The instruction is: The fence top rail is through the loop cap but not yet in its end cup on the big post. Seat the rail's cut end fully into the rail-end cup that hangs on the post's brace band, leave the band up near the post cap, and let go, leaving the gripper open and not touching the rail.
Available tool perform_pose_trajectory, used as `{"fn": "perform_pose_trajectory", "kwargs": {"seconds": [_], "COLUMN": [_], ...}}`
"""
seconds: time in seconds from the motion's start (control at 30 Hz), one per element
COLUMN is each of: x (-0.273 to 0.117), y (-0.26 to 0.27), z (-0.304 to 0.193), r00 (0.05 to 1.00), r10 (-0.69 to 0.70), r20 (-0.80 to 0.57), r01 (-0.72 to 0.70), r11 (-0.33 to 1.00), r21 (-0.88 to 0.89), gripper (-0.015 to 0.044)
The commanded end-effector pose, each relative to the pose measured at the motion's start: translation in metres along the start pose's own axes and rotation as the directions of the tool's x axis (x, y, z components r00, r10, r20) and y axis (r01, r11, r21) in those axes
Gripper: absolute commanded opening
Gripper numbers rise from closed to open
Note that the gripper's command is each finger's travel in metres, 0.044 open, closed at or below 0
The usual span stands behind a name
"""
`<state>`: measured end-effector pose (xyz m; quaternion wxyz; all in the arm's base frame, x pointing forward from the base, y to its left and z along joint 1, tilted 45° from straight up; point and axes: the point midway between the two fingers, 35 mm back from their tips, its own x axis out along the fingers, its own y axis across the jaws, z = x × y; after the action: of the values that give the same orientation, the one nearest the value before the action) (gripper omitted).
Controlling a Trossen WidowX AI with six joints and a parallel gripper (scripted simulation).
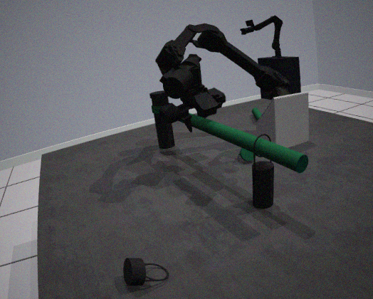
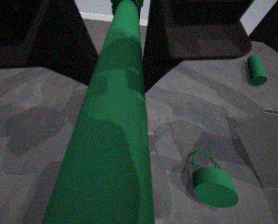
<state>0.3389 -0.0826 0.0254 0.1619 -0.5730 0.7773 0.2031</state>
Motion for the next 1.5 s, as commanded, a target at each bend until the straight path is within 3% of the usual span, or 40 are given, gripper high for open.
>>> {"fn": "perform_pose_trajectory", "kwargs": {"seconds": [0.0,1.47], "x": [-0.0026,-0.003], "y": [-0.0009,-0.0016], "z": [-0.0033,-0.008], "r00": [1.0,1.0], "r10": [-0.008,0.001], "r20": [-0.009,0.0], "r01": [0.008,-0.001], "r11": [1.0,1.0], "r21": [0.0,0.0], "gripper": [0.0,0.0]}}
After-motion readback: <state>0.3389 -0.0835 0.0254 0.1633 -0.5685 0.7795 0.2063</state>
